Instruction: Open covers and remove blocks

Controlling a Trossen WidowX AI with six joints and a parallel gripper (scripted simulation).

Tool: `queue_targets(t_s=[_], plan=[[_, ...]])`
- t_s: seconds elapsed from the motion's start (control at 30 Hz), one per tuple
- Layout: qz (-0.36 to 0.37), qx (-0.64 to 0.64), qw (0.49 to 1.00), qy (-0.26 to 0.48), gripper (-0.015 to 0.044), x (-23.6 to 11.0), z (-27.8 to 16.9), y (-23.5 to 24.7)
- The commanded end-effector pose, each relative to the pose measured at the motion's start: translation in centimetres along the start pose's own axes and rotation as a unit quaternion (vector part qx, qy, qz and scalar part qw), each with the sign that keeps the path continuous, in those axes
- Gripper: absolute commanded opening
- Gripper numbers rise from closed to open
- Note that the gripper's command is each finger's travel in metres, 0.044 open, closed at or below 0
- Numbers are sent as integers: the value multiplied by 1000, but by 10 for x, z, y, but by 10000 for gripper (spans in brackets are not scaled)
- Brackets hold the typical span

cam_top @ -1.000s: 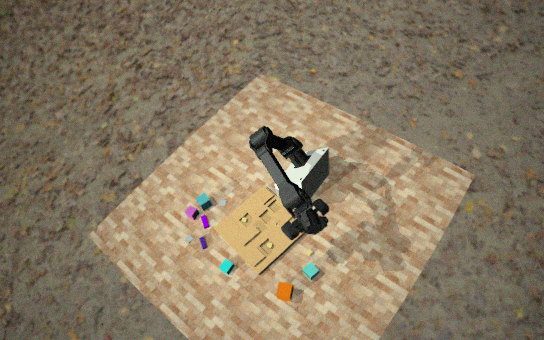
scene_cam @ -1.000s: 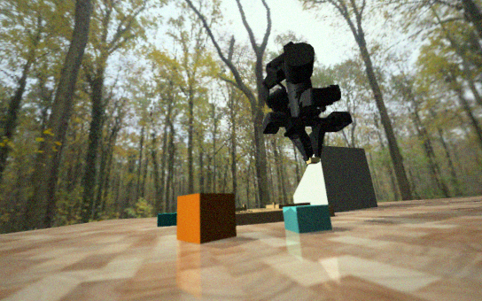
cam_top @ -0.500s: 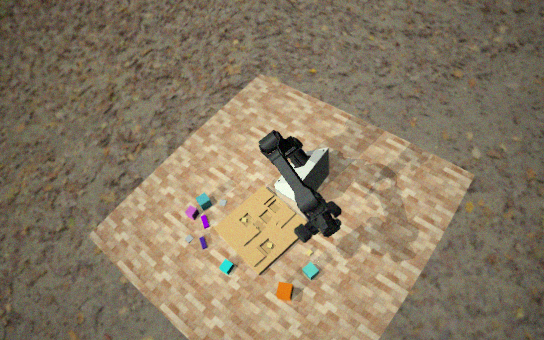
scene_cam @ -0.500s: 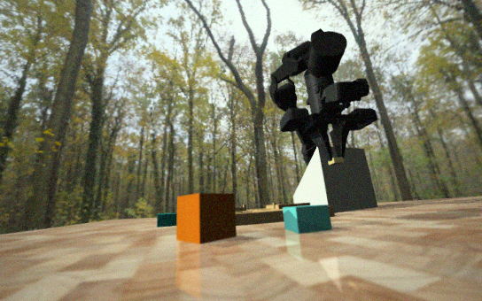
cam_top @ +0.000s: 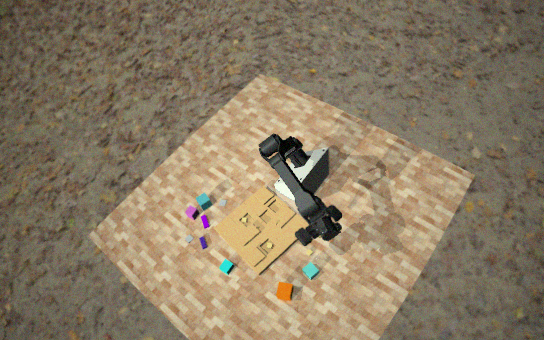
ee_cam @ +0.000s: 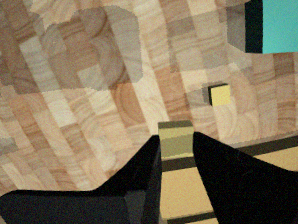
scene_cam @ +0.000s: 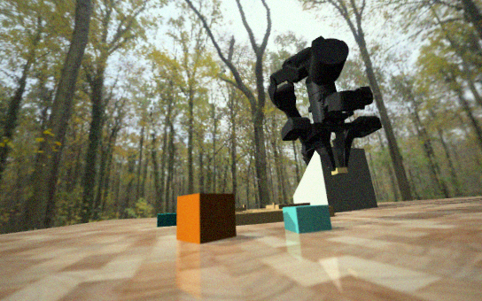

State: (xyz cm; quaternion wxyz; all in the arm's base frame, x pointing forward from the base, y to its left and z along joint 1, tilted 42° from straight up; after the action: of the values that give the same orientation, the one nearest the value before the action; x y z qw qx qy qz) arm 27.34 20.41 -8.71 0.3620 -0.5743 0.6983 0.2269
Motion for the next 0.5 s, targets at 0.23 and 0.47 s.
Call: queue_targets(t_s=[0.23, 0.47], plan=[[-3, -3, 1000, 0, 80, 19, 1, -1], [-3, -3, 1000, 0, 80, 30, 1, -1]])
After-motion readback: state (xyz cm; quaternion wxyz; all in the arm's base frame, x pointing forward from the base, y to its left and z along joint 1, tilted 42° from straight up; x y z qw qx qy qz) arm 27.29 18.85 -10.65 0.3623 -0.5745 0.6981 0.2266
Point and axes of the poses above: the point midway between the two fingers, 35 mm back from their tips, its own x axis out along the fingers, its own y axis across the jaws, z = x × y, the point moved 8 cm from there along -x, back along the fingers, and after that the axes turned 9 degrees about -x, right-handed, at the moved point
